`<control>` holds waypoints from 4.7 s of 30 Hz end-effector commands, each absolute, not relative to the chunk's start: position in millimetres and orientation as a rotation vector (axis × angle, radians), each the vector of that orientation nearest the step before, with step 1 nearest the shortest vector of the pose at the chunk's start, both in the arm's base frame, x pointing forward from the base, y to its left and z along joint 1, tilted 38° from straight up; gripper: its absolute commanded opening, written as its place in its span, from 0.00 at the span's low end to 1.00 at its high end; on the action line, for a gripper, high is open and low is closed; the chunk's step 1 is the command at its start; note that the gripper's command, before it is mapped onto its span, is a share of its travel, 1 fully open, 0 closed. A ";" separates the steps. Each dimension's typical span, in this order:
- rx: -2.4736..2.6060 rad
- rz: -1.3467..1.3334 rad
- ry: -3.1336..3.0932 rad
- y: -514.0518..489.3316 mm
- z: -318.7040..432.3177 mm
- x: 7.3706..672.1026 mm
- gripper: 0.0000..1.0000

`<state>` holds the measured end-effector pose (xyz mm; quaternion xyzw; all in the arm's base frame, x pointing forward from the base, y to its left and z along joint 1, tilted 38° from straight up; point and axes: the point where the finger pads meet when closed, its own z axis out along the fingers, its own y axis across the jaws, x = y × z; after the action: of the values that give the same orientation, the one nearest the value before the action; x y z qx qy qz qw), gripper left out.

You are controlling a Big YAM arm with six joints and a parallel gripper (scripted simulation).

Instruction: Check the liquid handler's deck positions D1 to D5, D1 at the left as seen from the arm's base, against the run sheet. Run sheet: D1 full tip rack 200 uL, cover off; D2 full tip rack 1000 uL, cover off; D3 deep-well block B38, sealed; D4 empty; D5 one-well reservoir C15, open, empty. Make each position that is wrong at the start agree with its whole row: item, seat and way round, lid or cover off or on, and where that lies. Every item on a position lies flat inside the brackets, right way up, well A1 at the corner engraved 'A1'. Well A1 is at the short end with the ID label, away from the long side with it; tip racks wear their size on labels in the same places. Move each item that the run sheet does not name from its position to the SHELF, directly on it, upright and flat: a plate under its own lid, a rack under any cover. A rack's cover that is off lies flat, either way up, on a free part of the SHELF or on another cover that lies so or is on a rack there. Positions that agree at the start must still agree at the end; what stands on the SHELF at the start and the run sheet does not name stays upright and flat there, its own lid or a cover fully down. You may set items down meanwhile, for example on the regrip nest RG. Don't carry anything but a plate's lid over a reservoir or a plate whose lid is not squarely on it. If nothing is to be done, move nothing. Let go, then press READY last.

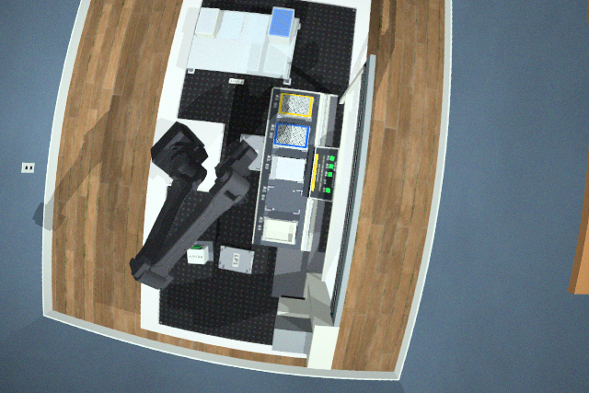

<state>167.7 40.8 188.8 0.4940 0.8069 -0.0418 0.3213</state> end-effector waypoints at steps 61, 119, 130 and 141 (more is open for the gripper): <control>1.590 0.004 1.817 -138.5 291.6 144.8 0.00; 1.670 0.039 1.834 -223.4 213.8 -11.8 0.00; 1.633 0.001 1.863 -229.4 208.1 -14.7 0.00; 1.654 0.009 1.846 -235.5 196.4 -8.1 0.00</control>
<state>-9.0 -230.2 193.0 0.6326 0.7037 0.0144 0.3231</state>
